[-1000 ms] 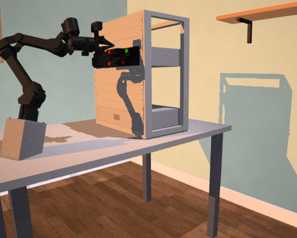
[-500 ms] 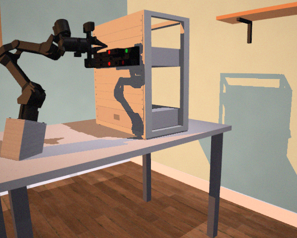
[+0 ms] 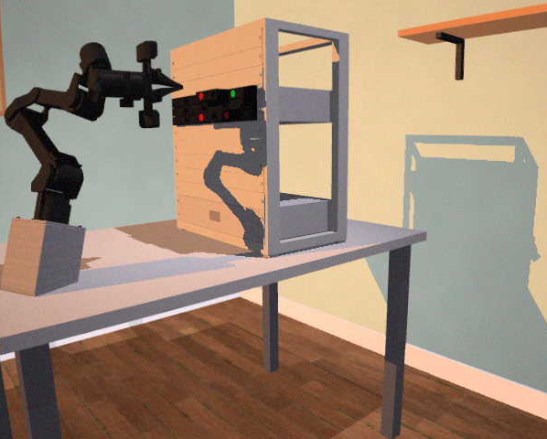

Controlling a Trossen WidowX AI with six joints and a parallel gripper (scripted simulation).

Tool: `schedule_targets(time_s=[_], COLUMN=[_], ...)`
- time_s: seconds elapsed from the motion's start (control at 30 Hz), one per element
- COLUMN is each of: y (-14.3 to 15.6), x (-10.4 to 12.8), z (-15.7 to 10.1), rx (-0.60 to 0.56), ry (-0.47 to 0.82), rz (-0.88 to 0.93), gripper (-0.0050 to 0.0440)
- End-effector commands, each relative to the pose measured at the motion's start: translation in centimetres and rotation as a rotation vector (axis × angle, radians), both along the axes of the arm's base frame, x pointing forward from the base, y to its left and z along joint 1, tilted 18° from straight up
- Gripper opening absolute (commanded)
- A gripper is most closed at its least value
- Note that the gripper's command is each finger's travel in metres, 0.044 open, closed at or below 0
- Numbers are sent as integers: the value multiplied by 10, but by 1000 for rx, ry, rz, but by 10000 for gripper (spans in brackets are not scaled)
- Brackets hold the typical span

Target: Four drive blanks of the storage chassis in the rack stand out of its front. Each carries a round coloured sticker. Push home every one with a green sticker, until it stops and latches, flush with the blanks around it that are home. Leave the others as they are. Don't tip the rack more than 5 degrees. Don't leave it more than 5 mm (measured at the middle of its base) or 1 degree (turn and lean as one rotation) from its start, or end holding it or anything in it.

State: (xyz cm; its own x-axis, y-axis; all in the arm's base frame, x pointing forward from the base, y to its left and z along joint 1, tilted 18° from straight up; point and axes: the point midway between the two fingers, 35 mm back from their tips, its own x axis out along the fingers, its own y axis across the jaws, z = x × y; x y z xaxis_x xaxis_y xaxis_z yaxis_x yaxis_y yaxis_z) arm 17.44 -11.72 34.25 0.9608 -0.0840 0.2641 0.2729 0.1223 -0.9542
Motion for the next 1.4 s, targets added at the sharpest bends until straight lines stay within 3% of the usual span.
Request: schedule_targets(time_s=[0.0,0.5,1.37], y=[0,1,1], x=[-7,-20,-21], z=[-4,-10,-11], rx=[0,0,0], ry=[-9,-9,-8], rz=[16,16,16], gripper=[0,0,0])
